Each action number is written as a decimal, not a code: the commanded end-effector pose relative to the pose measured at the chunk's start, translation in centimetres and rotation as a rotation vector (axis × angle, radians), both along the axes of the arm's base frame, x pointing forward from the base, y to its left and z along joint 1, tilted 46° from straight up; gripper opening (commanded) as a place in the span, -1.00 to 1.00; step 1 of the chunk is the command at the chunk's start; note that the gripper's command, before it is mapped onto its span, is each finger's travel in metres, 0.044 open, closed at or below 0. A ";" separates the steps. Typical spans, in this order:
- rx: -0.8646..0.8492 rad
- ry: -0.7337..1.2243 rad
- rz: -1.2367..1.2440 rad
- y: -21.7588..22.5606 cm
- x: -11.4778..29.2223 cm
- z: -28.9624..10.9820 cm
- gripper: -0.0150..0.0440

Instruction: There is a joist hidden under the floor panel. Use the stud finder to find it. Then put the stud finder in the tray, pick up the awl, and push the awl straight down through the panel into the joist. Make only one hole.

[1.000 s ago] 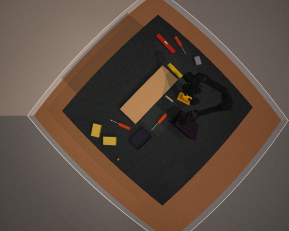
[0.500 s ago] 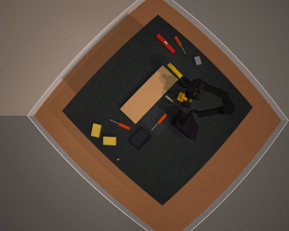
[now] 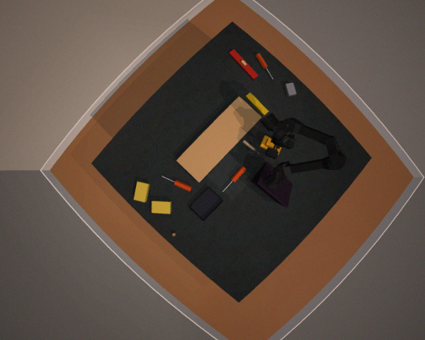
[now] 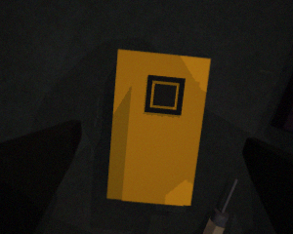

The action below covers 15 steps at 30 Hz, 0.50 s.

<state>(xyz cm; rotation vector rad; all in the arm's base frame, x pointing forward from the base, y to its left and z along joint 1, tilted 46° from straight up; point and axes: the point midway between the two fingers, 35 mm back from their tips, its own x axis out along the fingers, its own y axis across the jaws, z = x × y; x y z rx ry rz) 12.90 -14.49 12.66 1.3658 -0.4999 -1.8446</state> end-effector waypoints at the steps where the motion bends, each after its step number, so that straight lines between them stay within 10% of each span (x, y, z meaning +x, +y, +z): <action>1: -0.003 0.003 0.001 -0.3 0.1 -0.4 1.00; 15: -0.001 0.003 0.001 -1.9 0.5 -1.9 1.00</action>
